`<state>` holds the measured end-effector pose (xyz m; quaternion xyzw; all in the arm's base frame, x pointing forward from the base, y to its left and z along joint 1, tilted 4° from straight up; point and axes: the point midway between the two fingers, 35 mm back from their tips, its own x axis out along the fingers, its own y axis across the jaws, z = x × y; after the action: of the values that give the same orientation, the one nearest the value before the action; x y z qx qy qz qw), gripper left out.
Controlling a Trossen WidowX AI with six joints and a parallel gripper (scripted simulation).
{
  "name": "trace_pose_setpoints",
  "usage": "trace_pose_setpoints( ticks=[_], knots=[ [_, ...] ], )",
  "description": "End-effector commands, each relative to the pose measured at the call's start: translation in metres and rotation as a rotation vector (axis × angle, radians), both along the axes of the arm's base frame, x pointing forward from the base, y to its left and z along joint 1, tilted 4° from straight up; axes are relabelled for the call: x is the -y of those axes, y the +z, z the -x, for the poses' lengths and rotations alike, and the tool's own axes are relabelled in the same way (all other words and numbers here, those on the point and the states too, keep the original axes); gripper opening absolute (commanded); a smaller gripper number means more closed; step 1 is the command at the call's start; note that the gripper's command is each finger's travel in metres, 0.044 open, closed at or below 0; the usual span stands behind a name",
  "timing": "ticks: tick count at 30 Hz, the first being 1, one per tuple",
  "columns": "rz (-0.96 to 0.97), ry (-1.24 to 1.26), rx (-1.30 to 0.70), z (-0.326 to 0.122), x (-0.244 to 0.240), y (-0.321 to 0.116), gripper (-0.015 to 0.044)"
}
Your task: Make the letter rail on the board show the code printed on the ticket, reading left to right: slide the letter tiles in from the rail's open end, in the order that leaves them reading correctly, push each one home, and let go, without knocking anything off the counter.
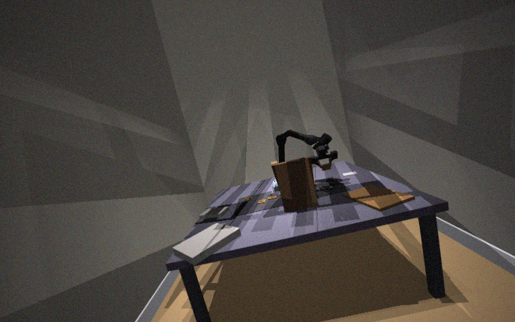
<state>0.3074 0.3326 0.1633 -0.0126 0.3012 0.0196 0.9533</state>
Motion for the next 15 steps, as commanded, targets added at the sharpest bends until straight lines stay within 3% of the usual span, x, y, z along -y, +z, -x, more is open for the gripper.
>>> trace_pose_setpoints(
  ticks=[1, 15],
  knots=[
    [0.004, 0.006, -0.004, 0.0006, 0.002, -0.0008, 0.0],
    [0.005, 0.006, -0.004, 0.0009, 0.0088, -0.0018, 0.0]
  ],
)
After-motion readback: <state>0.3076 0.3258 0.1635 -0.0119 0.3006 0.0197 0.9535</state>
